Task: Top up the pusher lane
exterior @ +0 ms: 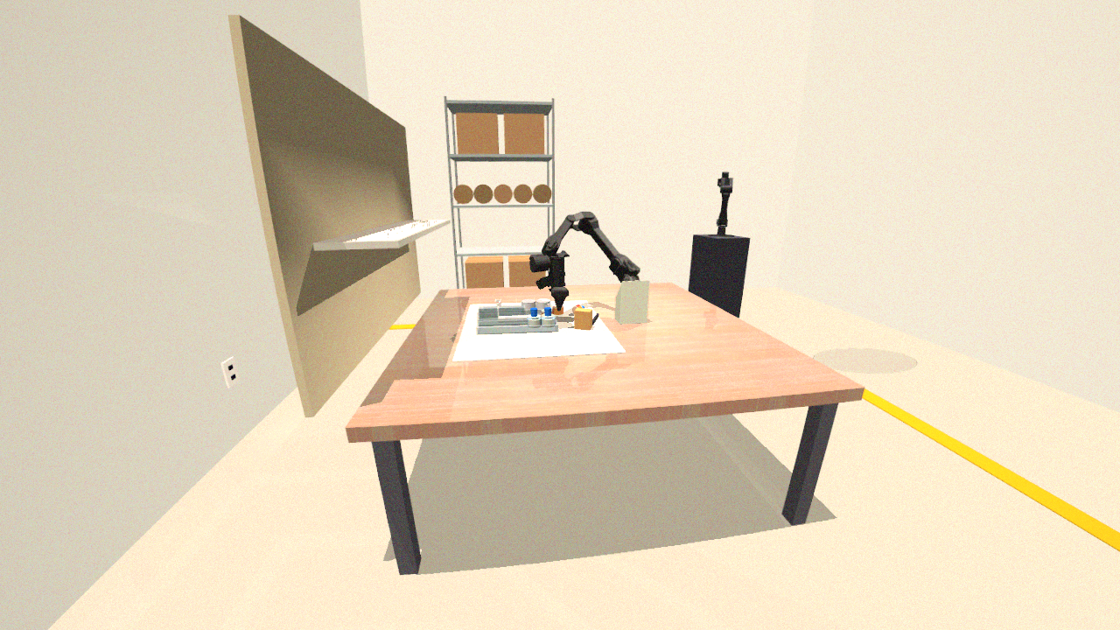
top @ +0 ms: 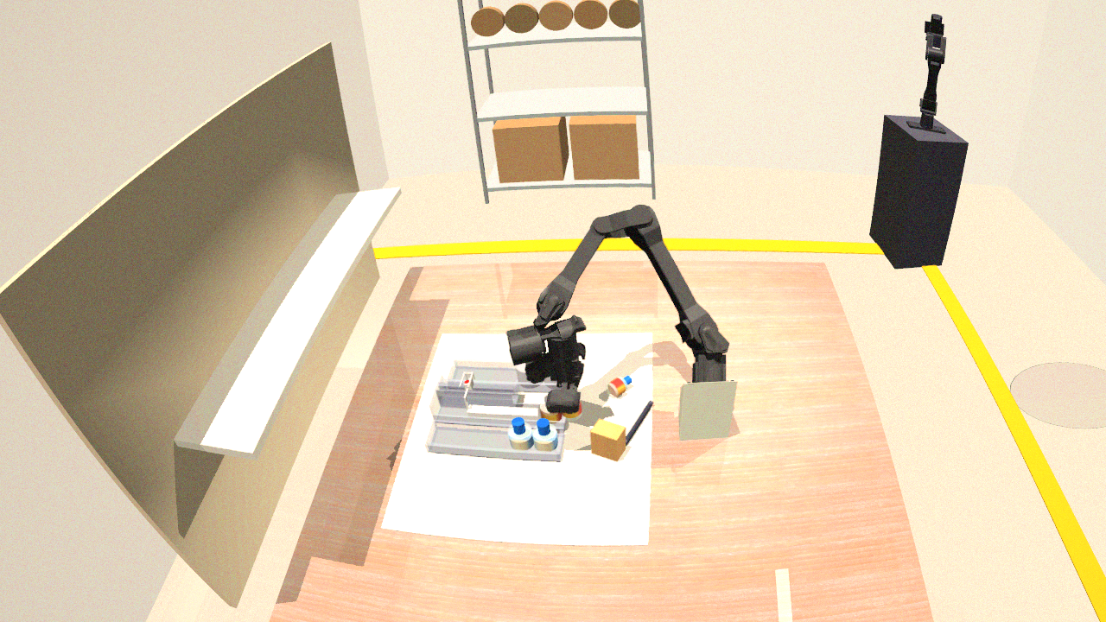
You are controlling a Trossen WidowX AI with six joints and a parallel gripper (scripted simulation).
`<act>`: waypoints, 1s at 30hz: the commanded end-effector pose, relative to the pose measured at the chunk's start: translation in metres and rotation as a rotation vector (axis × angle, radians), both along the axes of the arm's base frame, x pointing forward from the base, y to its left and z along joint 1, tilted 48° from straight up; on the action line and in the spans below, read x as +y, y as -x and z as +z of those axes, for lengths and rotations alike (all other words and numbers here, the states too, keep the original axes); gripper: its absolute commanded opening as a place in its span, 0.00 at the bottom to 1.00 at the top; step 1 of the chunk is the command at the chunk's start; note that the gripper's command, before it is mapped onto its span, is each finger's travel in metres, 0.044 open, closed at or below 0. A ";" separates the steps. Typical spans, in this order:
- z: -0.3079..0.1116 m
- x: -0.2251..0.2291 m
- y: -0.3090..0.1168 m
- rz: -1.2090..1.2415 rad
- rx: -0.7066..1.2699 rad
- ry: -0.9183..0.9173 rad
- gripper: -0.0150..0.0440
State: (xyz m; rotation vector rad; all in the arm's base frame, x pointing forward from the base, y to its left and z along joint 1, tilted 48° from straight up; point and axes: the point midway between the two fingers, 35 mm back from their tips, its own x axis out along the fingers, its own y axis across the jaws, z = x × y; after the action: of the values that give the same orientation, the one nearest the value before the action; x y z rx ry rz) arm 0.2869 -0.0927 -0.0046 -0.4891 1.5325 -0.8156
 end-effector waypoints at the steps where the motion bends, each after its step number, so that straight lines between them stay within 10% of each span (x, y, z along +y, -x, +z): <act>1: 0.003 -0.001 -0.011 0.003 -0.028 0.005 0.25; 30: 0.005 -0.003 -0.022 0.003 -0.029 0.005 0.25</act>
State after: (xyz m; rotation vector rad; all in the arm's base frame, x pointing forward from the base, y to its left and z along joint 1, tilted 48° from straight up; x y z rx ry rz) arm 0.2979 -0.0950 -0.0036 -0.4867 1.5348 -0.8153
